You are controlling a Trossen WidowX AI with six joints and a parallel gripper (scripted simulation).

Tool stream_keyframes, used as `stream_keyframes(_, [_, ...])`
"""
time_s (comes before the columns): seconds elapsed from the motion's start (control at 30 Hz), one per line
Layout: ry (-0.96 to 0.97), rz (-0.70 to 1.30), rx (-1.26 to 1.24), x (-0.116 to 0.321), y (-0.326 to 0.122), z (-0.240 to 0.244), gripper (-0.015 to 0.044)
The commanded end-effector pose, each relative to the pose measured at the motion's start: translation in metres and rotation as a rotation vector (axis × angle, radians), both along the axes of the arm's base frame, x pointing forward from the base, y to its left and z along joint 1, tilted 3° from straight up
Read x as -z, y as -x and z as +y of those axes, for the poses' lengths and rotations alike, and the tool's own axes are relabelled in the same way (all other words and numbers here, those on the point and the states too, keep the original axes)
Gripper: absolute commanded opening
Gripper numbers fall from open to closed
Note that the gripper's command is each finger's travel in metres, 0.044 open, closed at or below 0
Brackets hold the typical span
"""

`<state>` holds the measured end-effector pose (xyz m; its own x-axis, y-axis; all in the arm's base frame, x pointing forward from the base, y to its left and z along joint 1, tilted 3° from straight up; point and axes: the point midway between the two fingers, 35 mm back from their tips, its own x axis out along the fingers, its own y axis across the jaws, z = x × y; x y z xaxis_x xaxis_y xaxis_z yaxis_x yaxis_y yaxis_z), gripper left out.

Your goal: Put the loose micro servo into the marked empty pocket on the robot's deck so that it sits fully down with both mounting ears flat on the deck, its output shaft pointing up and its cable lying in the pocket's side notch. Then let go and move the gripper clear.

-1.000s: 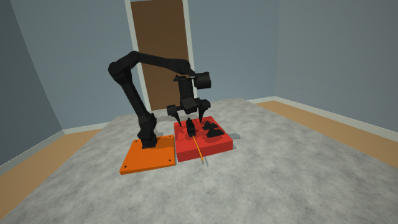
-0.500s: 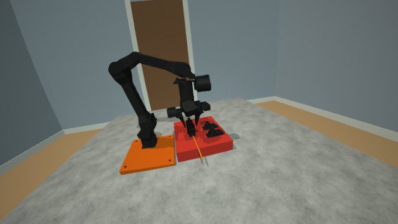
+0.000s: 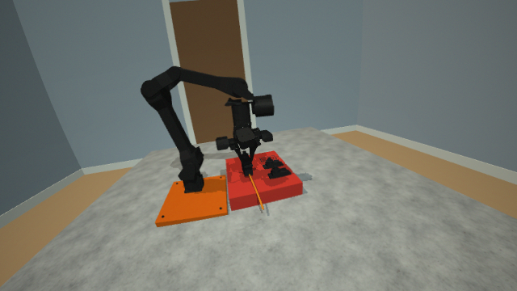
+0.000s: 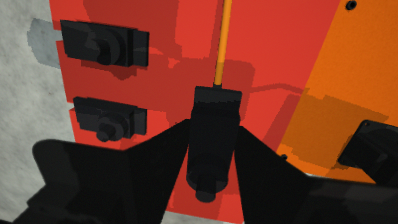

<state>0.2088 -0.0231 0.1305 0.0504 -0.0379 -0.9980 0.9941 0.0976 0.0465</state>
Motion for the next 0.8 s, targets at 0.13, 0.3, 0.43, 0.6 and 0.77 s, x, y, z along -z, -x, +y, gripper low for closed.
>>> stream_keyframes(0.13, [0.006, -0.010, 0.002, -0.020, 0.002, 0.000, 0.0000])
stream_keyframes(0.3, [0.006, -0.011, 0.002, -0.020, -0.002, -0.001, 0.0000])
stream_keyframes(0.43, [0.006, -0.011, 0.002, -0.021, -0.010, -0.004, 0.0000])
stream_keyframes(0.6, [0.005, -0.011, 0.002, -0.021, -0.010, 0.002, 0.0000])
stream_keyframes(0.77, [0.004, -0.011, 0.002, -0.020, -0.010, 0.019, 0.0000])
